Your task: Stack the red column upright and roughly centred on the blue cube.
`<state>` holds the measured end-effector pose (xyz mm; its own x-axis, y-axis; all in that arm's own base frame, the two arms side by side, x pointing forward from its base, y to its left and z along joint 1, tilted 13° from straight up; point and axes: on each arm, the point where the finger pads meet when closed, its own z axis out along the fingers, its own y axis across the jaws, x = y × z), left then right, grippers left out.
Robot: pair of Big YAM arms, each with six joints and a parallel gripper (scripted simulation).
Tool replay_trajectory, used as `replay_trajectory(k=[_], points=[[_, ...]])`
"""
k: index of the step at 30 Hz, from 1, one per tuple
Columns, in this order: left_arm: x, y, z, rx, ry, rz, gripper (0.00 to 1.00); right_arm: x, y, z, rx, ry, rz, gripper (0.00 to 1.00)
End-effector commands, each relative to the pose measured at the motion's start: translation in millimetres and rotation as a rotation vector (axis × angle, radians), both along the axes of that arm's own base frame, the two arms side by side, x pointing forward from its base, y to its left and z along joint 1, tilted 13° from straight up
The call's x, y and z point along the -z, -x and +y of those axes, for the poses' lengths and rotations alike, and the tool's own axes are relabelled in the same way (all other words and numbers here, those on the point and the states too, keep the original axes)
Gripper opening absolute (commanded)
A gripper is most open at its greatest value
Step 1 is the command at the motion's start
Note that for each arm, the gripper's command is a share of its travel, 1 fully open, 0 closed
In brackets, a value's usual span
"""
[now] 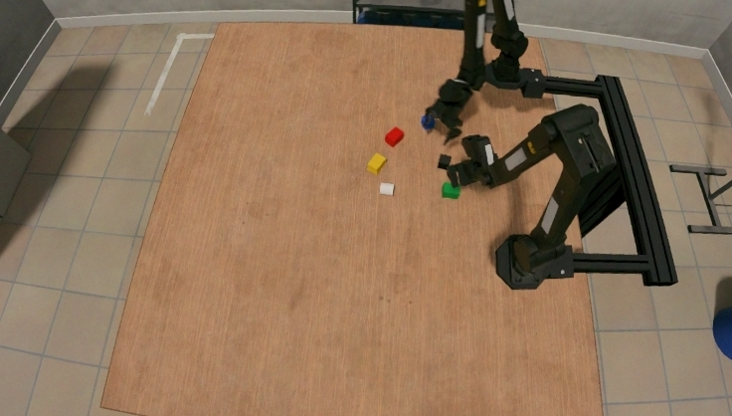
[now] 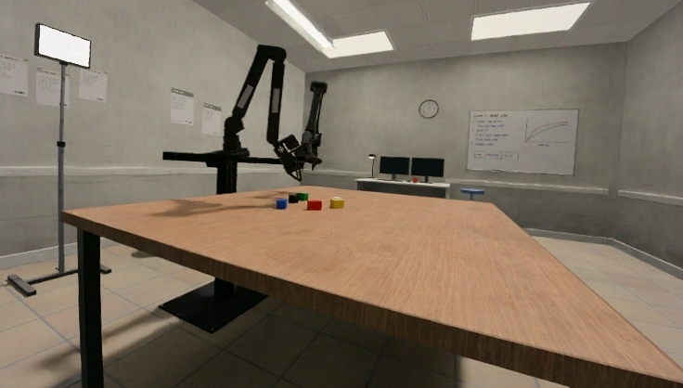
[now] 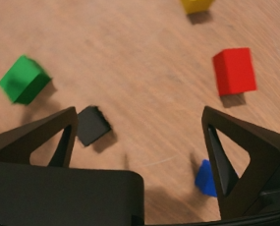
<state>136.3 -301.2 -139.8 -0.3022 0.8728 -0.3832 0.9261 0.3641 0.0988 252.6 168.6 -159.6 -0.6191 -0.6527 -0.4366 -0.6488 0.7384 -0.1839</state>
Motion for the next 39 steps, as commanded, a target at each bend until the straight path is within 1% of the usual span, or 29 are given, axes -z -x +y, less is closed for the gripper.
replay_trajectory(k=[1, 2, 6, 10, 14, 17, 23, 25, 27, 31, 34, 36, 39], points=[[-4, -3, -10, -0.007, 0.022, -0.006, 1.0, 5, -30, -10, 0.052, -0.001, -0.026, 1.0], [-4, -3, -10, -0.007, 0.022, -0.006, 1.0, 5, -30, -10, 0.052, -0.001, -0.026, 1.0], [-4, -3, -10, -0.007, 0.022, -0.006, 1.0, 10, -73, -40, 0.206, -0.003, -0.043, 1.0], [-4, -3, -10, -0.007, 0.022, -0.006, 1.0, 13, -105, -59, 0.31, -0.011, -0.064, 1.0], [-4, -3, -10, -0.007, 0.022, -0.006, 1.0, 14, -120, -67, 0.349, -0.01, -0.075, 1.0], [-4, -3, -10, -0.007, 0.022, -0.006, 1.0, 13, -124, -64, 0.334, -0.008, -0.086, 1.0], [-4, -3, -10, -0.007, 0.022, -0.006, 1.0, 11, -122, -64, 0.334, -0.009, -0.088, 1.0], [-6, -1, -16, 0.006, 0.044, -0.015, 1.0, 6, -124, -65, 0.298, 0.001, -0.109, 1.0], [-2, 0, -18, 0.013, 0.055, -0.019, 1.0, -1, -126, -72, 0.259, 0.017, -0.126, 1.0], [-6, -2, -38, 0.042, 0.154, -0.053, 1.0, -3, -106, -87, 0.111, 0.058, -0.108, 1.0], [-14, -2, -61, 0.073, 0.278, -0.096, 1.0, -4, -75, -105, -0.04, 0.068, -0.06, 1.0], [-14, -2, -61, 0.073, 0.278, -0.096, 1.0, -4, -75, -105, -0.04, 0.068, -0.06, 1.0], [-25, 1, -77, 0.098, 0.389, -0.131, 1.0, -4, -47, -120, -0.177, 0.074, -0.018, 1.0]])
